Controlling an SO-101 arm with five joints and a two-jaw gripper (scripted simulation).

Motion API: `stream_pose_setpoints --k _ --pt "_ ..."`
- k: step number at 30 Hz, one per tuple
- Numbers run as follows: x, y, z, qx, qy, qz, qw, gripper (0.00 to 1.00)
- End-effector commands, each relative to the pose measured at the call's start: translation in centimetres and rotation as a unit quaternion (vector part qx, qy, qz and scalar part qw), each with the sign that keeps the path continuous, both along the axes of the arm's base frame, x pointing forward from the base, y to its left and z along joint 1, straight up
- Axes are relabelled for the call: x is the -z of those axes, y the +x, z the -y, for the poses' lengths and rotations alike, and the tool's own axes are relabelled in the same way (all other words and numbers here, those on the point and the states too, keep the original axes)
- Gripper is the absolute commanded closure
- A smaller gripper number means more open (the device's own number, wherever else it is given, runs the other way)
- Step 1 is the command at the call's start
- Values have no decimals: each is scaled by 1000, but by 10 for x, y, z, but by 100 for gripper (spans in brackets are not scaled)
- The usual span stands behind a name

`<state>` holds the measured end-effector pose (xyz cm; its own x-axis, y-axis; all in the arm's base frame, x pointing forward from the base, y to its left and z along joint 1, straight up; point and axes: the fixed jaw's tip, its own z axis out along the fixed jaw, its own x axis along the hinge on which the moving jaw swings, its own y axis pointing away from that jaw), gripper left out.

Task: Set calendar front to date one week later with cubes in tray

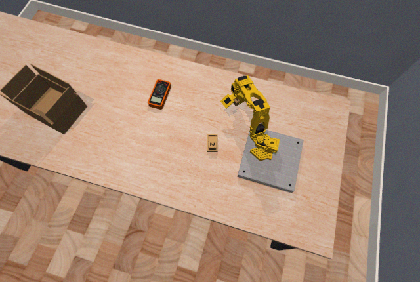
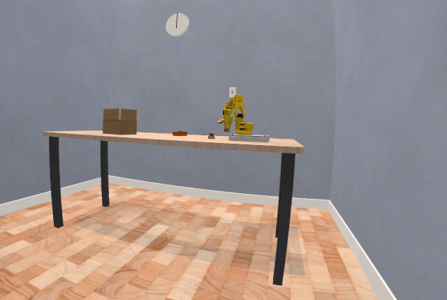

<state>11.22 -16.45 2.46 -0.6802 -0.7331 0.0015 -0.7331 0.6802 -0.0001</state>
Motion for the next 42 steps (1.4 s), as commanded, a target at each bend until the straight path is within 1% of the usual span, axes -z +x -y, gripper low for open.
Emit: stream_pose_setpoints --k 1,42 --pt "1 0 3 1 -2 2 1000 100" --pt "16 0 3 1 -2 2 1000 100"
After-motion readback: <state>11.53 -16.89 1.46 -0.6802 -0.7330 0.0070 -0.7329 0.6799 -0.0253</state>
